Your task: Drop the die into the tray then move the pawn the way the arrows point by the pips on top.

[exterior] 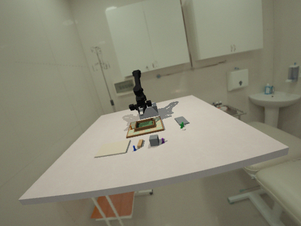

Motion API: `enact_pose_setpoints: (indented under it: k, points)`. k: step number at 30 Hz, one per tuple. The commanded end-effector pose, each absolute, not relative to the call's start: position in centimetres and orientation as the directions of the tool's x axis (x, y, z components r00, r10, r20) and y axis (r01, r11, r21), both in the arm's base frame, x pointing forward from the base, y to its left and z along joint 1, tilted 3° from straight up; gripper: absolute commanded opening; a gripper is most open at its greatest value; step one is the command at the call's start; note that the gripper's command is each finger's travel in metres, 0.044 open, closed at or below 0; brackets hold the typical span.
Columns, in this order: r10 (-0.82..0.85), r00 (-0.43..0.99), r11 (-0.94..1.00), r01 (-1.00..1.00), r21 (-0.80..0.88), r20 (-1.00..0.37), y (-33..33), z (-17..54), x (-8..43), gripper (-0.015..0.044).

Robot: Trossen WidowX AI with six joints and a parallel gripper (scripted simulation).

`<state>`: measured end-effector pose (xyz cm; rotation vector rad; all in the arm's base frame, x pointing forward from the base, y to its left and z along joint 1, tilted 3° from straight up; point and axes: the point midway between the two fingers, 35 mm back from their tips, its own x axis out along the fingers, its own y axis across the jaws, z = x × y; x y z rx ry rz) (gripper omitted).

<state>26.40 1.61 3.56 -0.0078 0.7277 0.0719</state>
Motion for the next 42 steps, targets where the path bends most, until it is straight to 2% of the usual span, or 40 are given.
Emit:
enact_pose_setpoints:
  k: [1,19,28,36,38,42]
  points:
    - [0.064,0.735,0.998,-0.067,0.022,-0.675,1.6,3.6,25.1,0.0]
    - [0.063,0.738,0.997,-0.069,0.018,-0.672,1.6,3.8,25.2,0.0]
    - [0.063,0.738,0.997,-0.068,0.019,-0.672,1.6,3.9,25.3,0.0236]
    - [0.064,0.735,0.998,-0.067,0.022,-0.675,1.5,7.8,25.3,0.044]
    - [0.063,0.712,0.998,-0.066,0.022,-0.699,1.5,7.7,25.4,0.044]
    - [0.056,0.563,0.998,-0.065,0.023,-0.825,1.6,6.8,26.0,0.044]
